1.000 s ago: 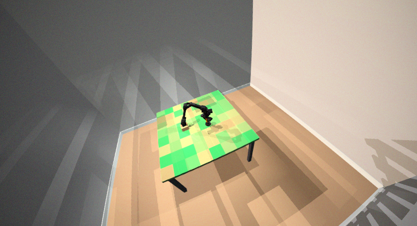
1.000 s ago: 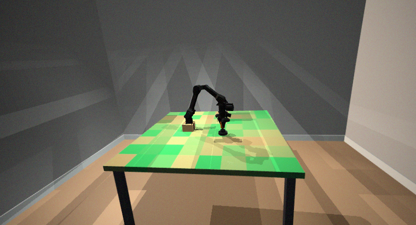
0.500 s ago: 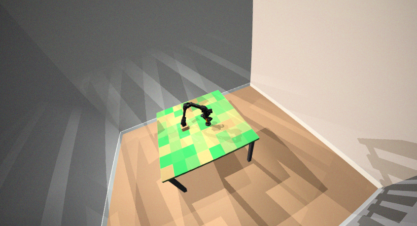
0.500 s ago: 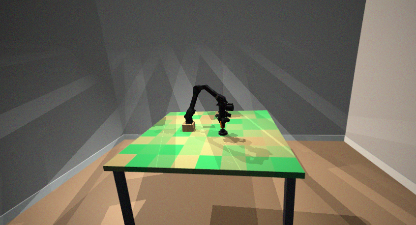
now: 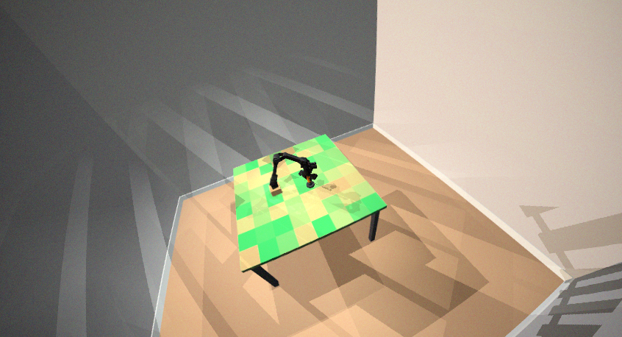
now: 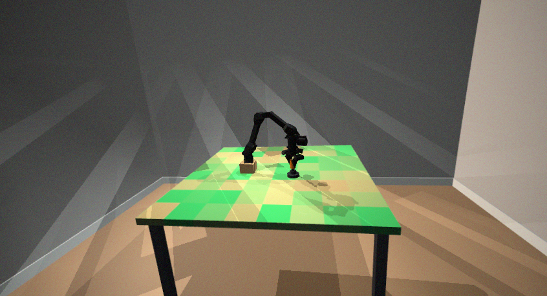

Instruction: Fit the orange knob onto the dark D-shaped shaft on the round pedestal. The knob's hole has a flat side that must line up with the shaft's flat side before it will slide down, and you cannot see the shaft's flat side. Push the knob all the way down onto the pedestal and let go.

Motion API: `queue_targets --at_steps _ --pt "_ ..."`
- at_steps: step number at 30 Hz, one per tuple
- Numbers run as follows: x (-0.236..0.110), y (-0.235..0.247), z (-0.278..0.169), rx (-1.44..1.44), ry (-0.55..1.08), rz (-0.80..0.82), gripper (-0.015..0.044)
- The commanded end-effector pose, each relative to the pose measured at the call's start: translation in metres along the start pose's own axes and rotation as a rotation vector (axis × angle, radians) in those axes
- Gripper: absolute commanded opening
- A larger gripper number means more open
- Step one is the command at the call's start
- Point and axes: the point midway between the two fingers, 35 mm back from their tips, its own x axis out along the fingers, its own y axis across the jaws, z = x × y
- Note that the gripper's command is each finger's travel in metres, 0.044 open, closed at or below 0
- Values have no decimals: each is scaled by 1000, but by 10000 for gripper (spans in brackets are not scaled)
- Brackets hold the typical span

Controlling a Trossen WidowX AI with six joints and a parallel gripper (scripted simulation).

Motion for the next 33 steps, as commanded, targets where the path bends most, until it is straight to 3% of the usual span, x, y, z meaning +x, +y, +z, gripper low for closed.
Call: queue_targets --at_steps 1,25,33 --pt "0 0 0 -12 -3 0 0" --pt "-3 0 1 -12 -3 0 0" --pt "-1 -1 1 -221 -3 -1 0"
